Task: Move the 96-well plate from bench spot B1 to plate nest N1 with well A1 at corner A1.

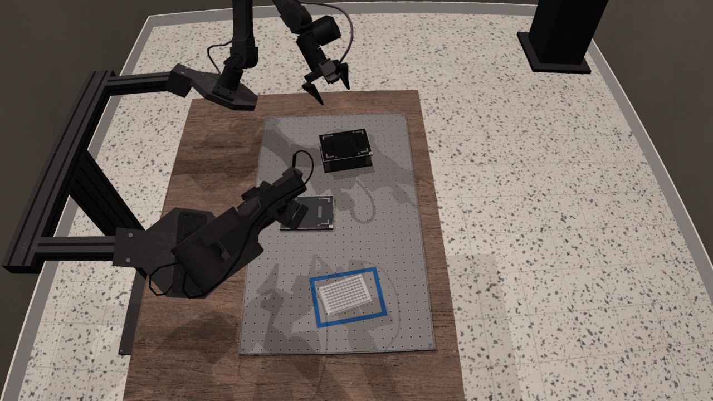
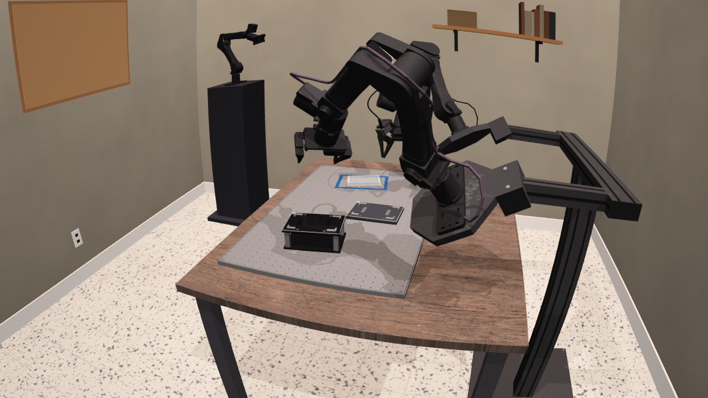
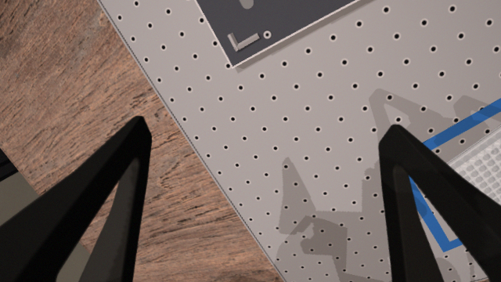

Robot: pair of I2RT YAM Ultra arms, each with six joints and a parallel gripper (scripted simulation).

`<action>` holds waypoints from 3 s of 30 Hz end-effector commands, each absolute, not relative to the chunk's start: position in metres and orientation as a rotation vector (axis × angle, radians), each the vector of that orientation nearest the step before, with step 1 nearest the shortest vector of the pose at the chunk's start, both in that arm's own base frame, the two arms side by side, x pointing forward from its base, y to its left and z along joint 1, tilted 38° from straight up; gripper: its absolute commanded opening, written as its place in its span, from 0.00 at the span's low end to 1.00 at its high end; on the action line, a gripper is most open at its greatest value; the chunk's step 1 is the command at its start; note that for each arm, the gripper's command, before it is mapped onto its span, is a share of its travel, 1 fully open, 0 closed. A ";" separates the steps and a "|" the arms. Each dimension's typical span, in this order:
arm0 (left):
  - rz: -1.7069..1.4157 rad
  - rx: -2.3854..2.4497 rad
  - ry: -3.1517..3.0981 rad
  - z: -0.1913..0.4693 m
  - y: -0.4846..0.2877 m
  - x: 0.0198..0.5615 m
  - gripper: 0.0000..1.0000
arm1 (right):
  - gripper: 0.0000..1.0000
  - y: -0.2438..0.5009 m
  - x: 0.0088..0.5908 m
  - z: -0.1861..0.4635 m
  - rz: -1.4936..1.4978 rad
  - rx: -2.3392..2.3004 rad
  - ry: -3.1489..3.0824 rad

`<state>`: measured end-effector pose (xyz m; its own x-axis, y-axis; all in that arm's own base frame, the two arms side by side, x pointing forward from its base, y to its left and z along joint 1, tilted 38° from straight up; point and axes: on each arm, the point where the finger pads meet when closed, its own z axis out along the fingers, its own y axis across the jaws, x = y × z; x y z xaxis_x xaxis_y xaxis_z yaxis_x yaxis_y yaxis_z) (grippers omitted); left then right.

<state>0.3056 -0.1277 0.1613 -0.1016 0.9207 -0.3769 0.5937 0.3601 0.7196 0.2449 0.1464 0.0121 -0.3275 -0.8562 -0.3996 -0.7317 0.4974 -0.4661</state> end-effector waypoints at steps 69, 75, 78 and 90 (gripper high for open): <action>-0.219 1.150 1.393 0.096 -0.508 0.198 1.00 | 1.00 -0.044 0.379 0.122 -0.248 -0.927 1.686; -0.219 1.150 1.393 0.096 -0.508 0.198 1.00 | 1.00 -0.044 0.379 0.122 -0.248 -0.927 1.686; -0.219 1.150 1.393 0.096 -0.508 0.198 1.00 | 1.00 -0.044 0.379 0.122 -0.248 -0.927 1.686; -0.219 1.150 1.393 0.096 -0.508 0.198 1.00 | 1.00 -0.045 0.380 0.123 -0.247 -0.918 1.685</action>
<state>0.2021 -0.4969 0.0733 0.2362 0.5359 -0.8106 0.7186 0.4652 0.5169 0.3739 -0.0463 0.1129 -0.0872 -0.6842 -0.7241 -0.4454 0.6769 -0.5860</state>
